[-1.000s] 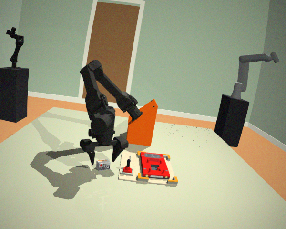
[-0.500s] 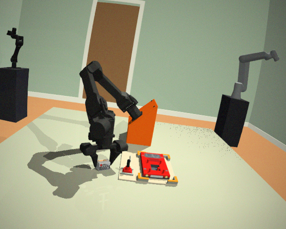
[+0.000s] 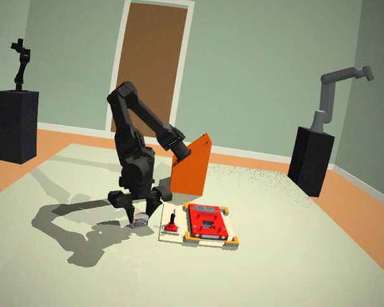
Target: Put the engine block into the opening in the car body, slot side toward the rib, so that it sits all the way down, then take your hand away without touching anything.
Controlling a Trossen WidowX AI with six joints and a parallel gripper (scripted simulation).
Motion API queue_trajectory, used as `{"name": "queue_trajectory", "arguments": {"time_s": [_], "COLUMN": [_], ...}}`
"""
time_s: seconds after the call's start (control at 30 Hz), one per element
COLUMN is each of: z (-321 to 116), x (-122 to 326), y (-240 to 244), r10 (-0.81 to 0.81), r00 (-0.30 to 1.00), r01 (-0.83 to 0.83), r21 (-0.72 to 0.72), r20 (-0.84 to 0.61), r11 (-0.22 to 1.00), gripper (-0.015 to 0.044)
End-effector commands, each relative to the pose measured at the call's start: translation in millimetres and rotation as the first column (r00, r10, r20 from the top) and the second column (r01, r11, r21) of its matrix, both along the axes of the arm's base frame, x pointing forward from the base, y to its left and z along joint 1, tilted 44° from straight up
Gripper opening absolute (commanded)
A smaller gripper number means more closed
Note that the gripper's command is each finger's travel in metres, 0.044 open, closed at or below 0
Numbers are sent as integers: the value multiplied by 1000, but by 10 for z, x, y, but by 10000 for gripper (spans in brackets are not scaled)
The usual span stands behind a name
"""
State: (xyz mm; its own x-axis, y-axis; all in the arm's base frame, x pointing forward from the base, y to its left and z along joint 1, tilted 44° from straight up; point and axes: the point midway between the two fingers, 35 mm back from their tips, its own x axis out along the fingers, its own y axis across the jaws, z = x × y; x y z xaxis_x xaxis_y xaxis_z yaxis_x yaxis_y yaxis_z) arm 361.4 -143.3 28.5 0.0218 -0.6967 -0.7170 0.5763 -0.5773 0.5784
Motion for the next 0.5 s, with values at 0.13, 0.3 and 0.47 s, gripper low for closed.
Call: {"name": "queue_trajectory", "arguments": {"time_s": [0.13,0.3,0.47], "z": [186,300,418], "x": [71,82,86], "y": [174,278,381], "r10": [4,4,4], "r00": [1000,1000,1000], "r01": [-4,-4,-4], "r21": [5,7,8], "r20": [16,16,16], "r11": [1000,1000,1000], "gripper": [0,0,0]}}
